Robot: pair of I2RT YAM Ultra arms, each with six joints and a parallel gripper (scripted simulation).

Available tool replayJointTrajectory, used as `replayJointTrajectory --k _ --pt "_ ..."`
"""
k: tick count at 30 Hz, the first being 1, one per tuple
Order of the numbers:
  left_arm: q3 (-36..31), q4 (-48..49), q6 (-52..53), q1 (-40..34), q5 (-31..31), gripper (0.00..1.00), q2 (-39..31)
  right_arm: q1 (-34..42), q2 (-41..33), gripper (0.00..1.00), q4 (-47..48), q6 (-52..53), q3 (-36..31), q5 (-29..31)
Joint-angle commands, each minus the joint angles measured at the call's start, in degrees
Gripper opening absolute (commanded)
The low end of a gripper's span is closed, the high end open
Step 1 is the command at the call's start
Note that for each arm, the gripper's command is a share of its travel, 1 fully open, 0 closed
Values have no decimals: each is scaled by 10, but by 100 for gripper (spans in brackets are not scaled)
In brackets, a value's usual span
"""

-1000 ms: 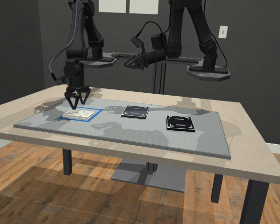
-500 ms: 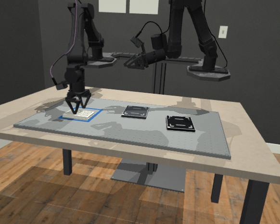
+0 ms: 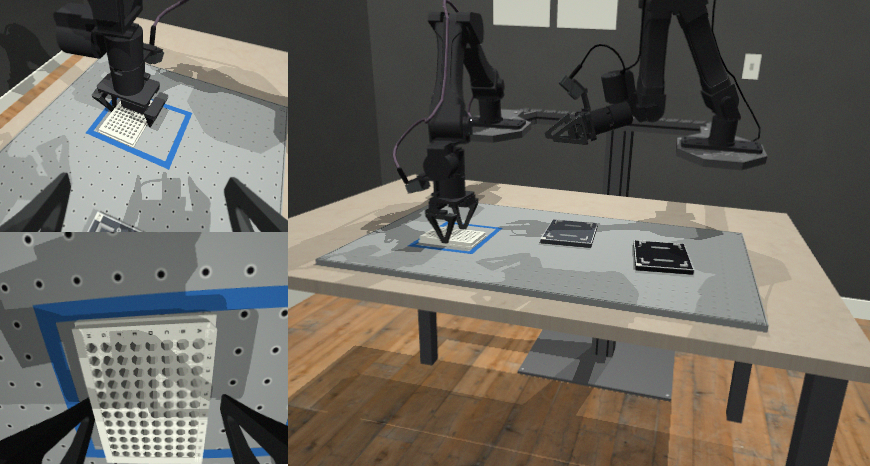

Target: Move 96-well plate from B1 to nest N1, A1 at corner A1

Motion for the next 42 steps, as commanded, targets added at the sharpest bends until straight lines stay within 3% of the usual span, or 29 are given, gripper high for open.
replayJointTrajectory --k 1,4,5,21,22,23,24,34,42 --pt "-8 5 -6 1 6 100 -8 -6 3 100 -1 -4 13 4" --pt "-8 5 -6 1 6 100 -8 -6 3 100 -1 -4 13 4" --pt "-8 5 -6 1 6 100 -8 -6 3 96 -1 -4 13 4" --pt "-8 5 -6 1 6 100 -8 0 -3 79 6 4 3 4" --pt "-8 5 -6 1 6 100 -8 0 -3 67 3 3 3 4" --pt "-8 5 -6 1 6 100 -8 0 -3 79 2 3 3 4" --pt "-8 5 -6 1 6 100 -8 0 -11 79 -6 4 2 4" --pt "-8 5 -6 1 6 100 -8 6 -92 79 -69 8 -24 10" --pt "-16 -30 -19 20 15 100 -17 6 -89 79 -71 6 -24 10"
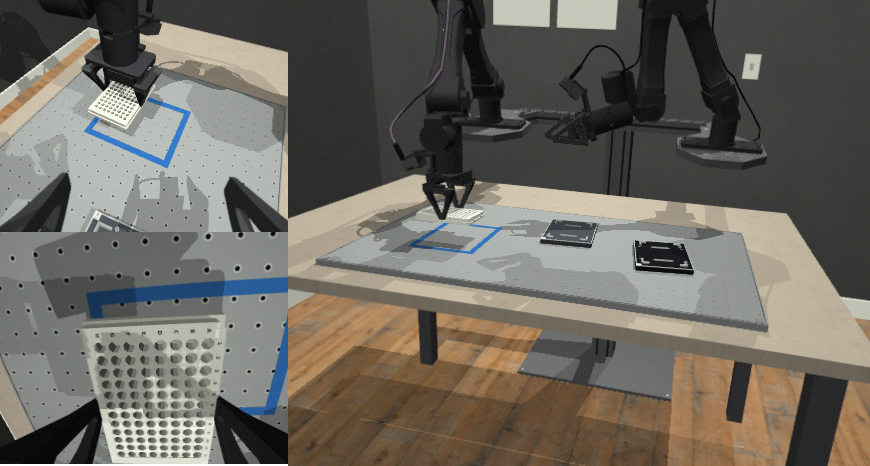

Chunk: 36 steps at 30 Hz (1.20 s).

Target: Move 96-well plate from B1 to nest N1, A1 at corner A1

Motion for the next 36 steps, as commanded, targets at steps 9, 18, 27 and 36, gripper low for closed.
replayJointTrajectory --k 9,18,27,36 --pt "-42 -137 -56 199 21 100 -80 19 -4 79 6 -52 -19 12" --pt "-47 -215 -70 375 38 100 -137 103 -18 79 22 -184 -55 27" --pt "-52 -281 -82 482 53 100 -175 205 -8 79 14 -317 -57 43" --pt "-59 -345 -96 595 65 100 -212 311 19 79 -7 -459 -27 55"
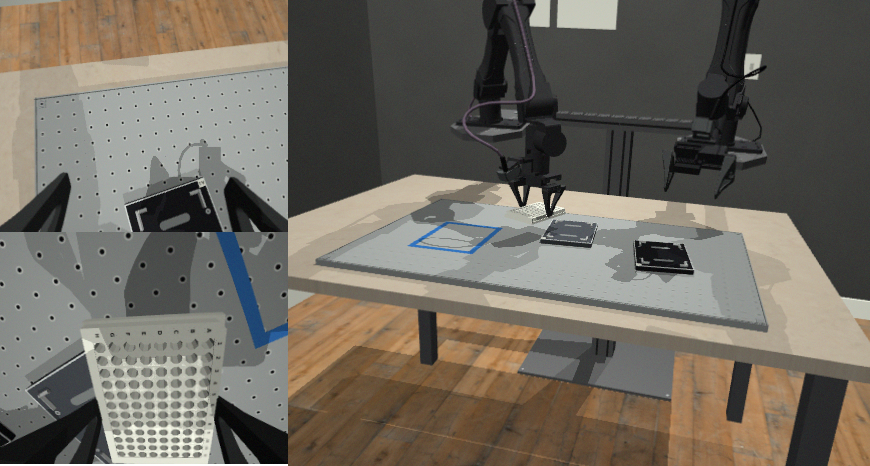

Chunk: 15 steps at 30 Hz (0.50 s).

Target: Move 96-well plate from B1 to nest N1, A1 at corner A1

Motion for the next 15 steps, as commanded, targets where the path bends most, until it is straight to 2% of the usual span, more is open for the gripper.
replayJointTrajectory --k 1,7,15 --pt "-16 -45 -15 40 12 100 -26 41 17 79 -20 -87 29 13" --pt "-21 -83 -23 116 19 100 -52 103 47 79 -43 -163 77 18" --pt "-20 -87 -17 147 24 100 -64 121 64 79 -49 -168 106 19"
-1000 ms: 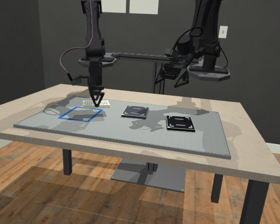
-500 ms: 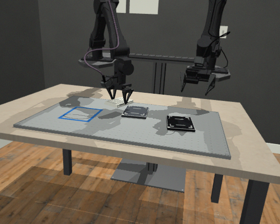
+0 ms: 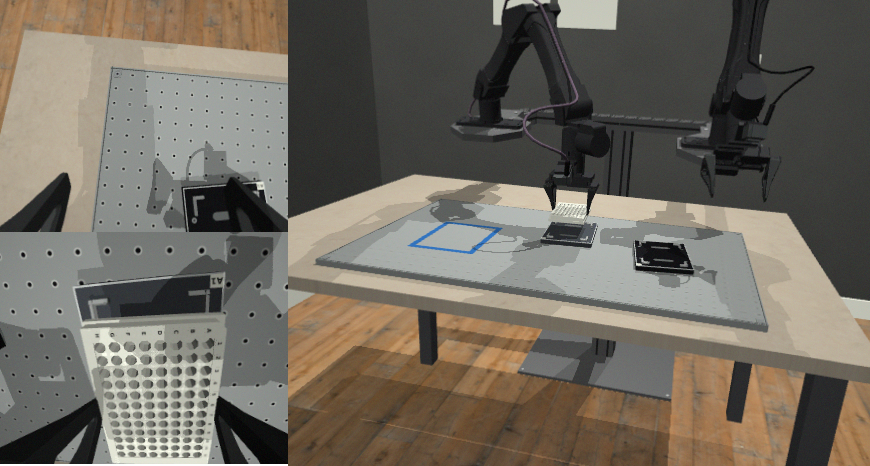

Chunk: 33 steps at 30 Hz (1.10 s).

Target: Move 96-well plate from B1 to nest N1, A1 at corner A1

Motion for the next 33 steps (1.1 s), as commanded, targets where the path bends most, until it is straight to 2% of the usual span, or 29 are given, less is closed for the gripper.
replayJointTrajectory --k 1,8,12,33 --pt "-13 -9 -2 9 9 100 -16 7 6 79 -11 -11 21 10" --pt "-13 -10 -2 9 9 100 -16 -1 20 79 15 -18 28 4" --pt "-13 -10 -2 9 8 100 -16 -3 30 79 -3 -18 31 4" --pt "-13 -10 -2 9 8 100 -16 -2 24 79 8 -17 37 7"
